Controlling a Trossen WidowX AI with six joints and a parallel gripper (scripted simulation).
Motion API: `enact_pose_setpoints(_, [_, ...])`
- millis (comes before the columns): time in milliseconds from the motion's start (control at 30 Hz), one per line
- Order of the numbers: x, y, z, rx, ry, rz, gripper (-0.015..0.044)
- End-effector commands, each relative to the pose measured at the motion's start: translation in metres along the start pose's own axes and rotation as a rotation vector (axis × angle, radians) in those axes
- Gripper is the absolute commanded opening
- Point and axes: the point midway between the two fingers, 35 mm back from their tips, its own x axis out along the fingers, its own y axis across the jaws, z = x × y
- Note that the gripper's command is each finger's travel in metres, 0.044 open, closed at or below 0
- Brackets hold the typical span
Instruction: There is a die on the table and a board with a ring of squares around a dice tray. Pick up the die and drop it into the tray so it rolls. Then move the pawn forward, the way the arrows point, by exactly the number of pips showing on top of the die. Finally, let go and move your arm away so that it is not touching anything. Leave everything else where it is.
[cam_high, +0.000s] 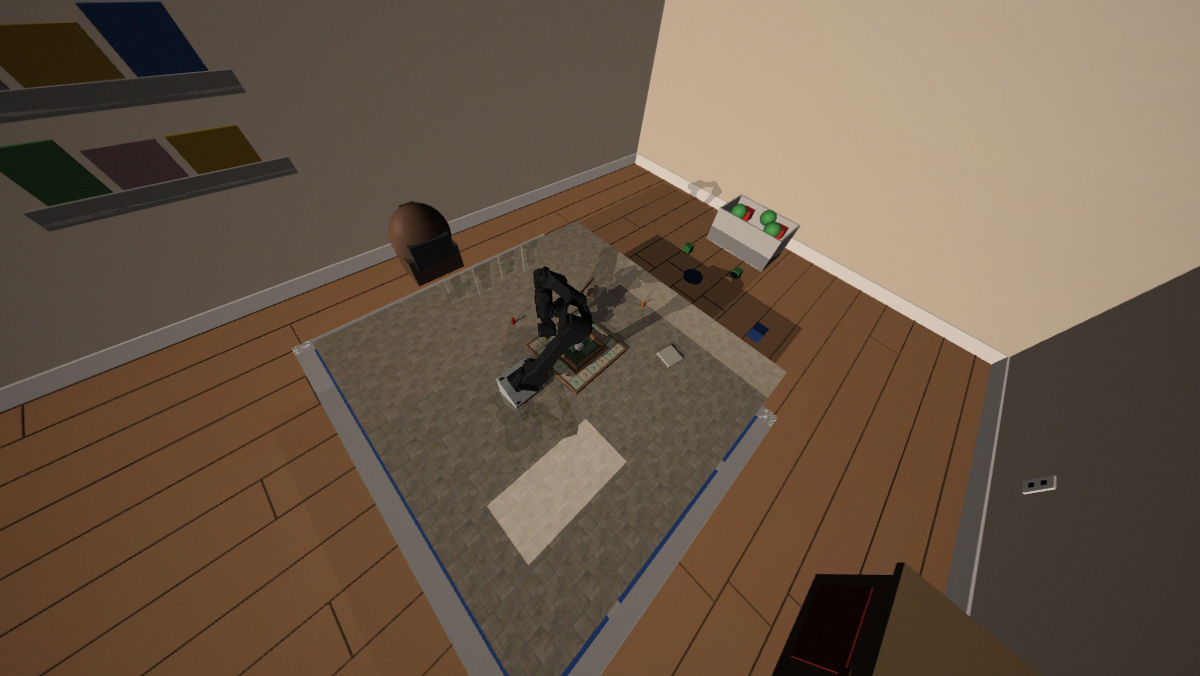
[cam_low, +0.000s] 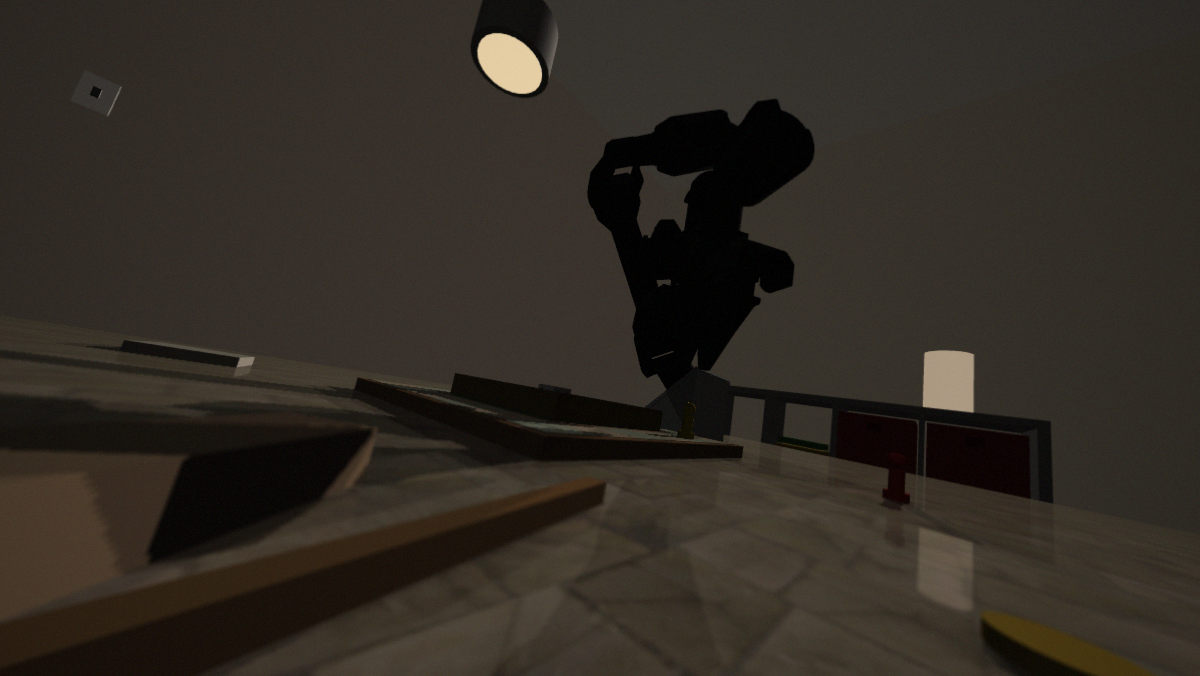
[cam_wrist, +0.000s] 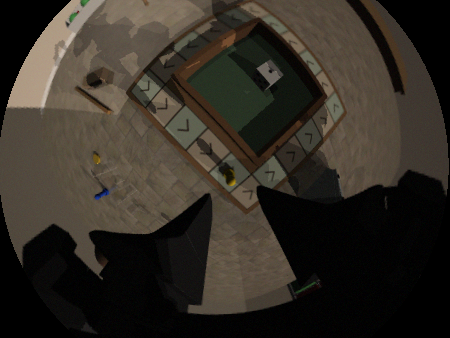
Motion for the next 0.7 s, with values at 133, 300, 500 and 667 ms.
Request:
enact_pose_setpoints(133, [0.012, 0.0, -0.002, 0.027, 0.002, -0.002, 0.02])
enact_pose_setpoints(300, [0.017, 0.0, -0.002, 0.027, 0.002, -0.003, 0.02])
enact_pose_setpoints(500, [0.027, 0.001, -0.002, 0.027, 0.002, -0.002, 0.02])
enact_pose_setpoints(667, [0.035, 0.001, -0.002, 0.027, 0.002, -0.002, 0.02])
